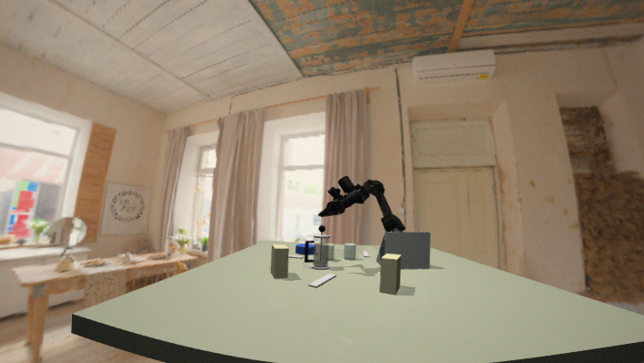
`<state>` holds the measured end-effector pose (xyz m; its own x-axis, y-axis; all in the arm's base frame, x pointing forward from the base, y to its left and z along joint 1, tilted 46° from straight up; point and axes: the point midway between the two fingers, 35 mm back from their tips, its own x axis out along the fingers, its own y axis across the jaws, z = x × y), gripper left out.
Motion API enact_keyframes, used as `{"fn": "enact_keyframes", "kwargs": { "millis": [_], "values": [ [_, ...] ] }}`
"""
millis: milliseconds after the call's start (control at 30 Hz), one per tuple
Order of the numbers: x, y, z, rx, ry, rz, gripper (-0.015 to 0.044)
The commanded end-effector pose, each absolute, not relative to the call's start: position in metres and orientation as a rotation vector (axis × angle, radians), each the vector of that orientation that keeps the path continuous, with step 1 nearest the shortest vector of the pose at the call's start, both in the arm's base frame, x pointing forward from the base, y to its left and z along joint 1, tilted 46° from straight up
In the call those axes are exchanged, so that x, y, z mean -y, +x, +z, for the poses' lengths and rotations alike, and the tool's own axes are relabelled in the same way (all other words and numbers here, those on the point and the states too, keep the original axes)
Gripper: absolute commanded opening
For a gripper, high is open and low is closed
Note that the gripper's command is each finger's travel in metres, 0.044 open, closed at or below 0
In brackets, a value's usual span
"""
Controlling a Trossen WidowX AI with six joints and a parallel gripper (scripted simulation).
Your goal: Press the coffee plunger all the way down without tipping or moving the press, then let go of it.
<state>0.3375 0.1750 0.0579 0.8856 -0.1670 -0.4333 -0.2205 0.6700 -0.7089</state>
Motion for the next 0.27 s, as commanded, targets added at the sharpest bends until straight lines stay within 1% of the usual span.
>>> {"fn": "enact_keyframes", "kwargs": {
  "millis": [0,233],
  "values": [
    [-0.1872,0.328,0.0788,-0.486,-0.837,0.026,0.044],
    [-0.1868,0.328,0.0778,-0.486,-0.837,0.026,0.044]
  ]
}}
